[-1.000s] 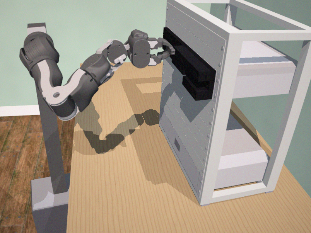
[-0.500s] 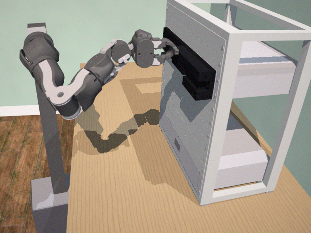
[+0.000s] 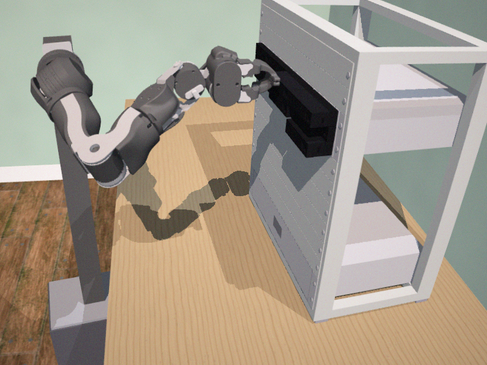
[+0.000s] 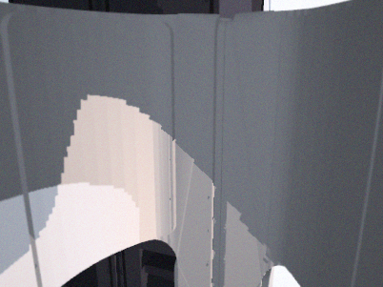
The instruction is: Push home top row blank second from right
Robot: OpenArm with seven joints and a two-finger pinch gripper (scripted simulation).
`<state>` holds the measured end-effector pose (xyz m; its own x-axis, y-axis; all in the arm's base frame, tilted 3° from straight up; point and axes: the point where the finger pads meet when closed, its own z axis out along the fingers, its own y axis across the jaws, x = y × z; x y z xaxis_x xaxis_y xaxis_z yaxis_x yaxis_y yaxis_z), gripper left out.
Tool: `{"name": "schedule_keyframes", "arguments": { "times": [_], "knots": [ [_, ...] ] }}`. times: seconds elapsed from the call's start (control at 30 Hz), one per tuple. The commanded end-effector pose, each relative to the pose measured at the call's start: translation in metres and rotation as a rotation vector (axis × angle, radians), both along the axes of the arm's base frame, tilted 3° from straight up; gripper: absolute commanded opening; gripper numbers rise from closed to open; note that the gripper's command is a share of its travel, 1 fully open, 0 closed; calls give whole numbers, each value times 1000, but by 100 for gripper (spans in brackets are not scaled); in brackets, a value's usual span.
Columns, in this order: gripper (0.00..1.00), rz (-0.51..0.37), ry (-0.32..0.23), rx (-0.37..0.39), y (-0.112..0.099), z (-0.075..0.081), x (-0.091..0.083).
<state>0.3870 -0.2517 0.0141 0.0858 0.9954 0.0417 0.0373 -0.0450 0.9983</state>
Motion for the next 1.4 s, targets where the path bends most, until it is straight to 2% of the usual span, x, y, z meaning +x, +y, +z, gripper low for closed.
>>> {"name": "schedule_keyframes", "arguments": {
  "times": [0.0, 0.7, 0.9, 1.37],
  "knots": [
    [0, 2, -2, -3, 1, 1, 0],
    [0, 1, -4, -3, 1, -1, 1],
    [0, 1, -6, -3, 0, 1, 10],
    [0, 2, -4, -3, 0, 0, 15]
  ]
}}
